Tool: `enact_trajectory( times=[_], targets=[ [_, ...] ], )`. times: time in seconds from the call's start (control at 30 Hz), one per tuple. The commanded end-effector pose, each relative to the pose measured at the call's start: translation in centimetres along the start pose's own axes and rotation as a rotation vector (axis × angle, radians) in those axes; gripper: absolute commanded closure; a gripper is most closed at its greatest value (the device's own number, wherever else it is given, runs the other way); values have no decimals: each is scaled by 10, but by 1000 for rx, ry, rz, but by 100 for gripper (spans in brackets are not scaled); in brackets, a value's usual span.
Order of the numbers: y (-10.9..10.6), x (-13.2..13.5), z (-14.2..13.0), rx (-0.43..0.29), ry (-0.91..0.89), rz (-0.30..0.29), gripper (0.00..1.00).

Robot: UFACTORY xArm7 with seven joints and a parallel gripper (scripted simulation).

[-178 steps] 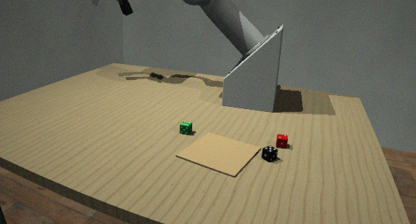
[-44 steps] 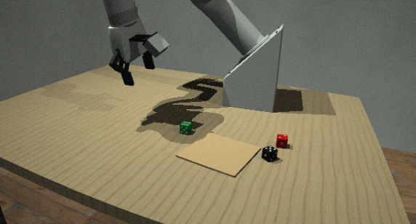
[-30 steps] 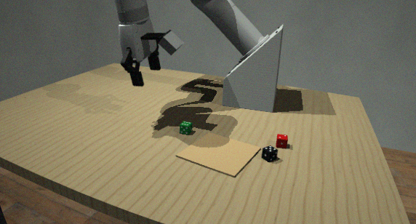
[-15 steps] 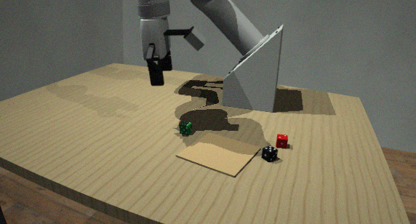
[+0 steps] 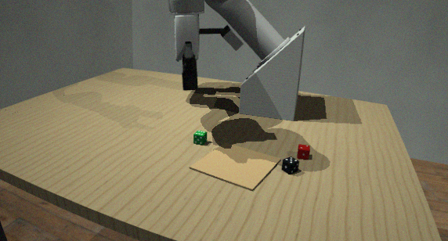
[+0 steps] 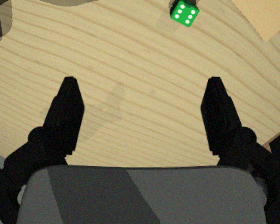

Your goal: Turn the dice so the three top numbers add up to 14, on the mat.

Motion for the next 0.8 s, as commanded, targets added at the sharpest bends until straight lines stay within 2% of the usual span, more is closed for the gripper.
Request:
enact_trajectory(
  times=[0.0,0.13,0.2,0.67,0.73,0.77],
  targets=[
    [-1,2,2,-5,-8,-3,0],
    [-1,2,2,-5,-8,-3,0],
    [-7,8,35,-37,-162,-44,0],
    [-7,8,35,-37,-162,-44,0],
    [-11,11,57,-60,-262,-71,0],
    [-11,11,57,-60,-262,-71,0]
  ],
)
Point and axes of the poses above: the point where the finger pads meet when closed, its own y axis out along the fingers, its own x axis across the jaws, z = x × y, the point moved 7 cm from there along -y, back along the fingers, and after that the axes turned 5 degrees about y, right-handed, at the moved point
